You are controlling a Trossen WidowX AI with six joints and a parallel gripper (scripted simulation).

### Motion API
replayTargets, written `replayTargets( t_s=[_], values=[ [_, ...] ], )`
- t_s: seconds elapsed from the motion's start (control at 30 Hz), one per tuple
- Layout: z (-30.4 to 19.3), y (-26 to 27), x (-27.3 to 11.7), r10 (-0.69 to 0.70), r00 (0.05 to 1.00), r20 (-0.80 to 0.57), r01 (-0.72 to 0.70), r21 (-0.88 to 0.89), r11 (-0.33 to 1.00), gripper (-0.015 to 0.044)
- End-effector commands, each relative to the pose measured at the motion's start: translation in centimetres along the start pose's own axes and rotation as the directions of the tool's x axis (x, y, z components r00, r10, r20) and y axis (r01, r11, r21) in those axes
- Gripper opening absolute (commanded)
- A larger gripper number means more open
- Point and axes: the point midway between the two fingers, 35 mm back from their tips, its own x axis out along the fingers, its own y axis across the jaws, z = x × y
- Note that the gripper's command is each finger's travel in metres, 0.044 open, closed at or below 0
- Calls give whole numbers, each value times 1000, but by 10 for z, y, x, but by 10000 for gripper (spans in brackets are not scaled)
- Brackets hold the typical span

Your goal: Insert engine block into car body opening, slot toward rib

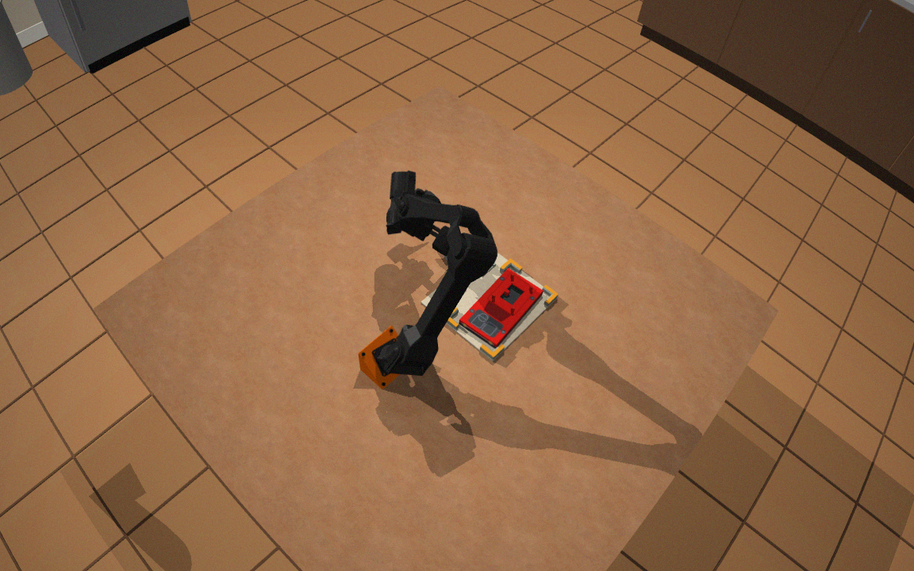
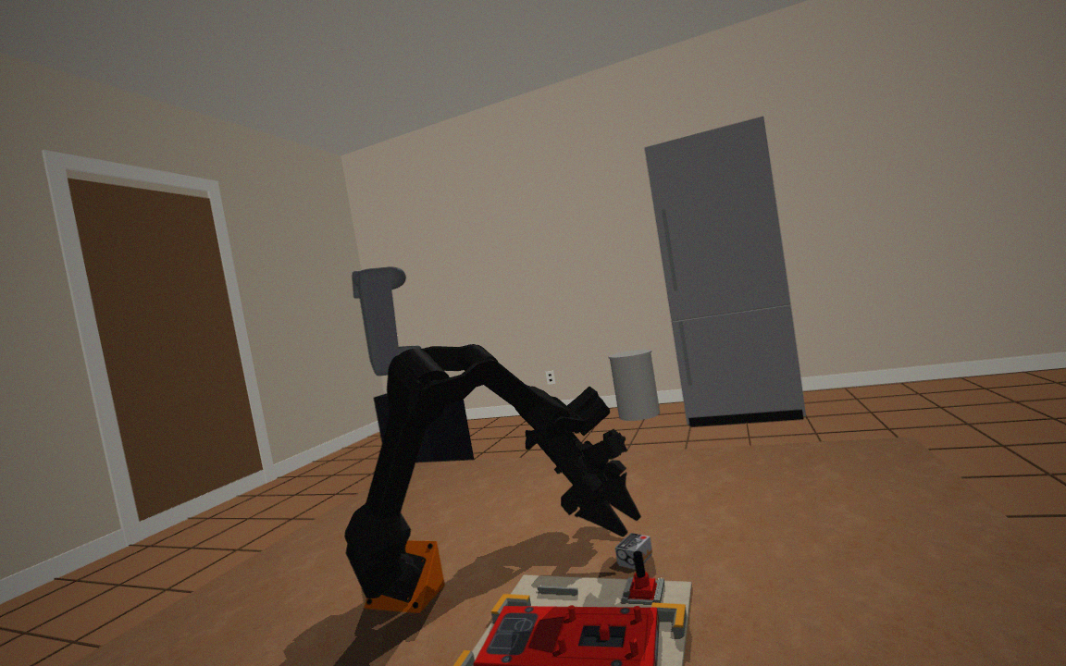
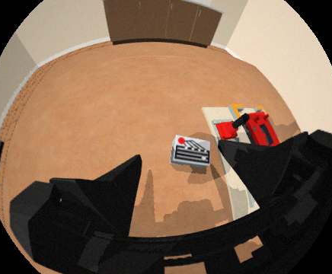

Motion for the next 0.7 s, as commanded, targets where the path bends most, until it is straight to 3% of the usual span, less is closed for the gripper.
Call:
replayTargets(
  t_s=[0.0,0.33,0.67],
  values=[
    [7,4,1,31,998,-53,-37,-114,993,440],
    [20,6,-2,98,975,-201,-171,-386,907,440],
    [30,-2,-9,148,922,-357,-344,-585,734,440]
  ],
)
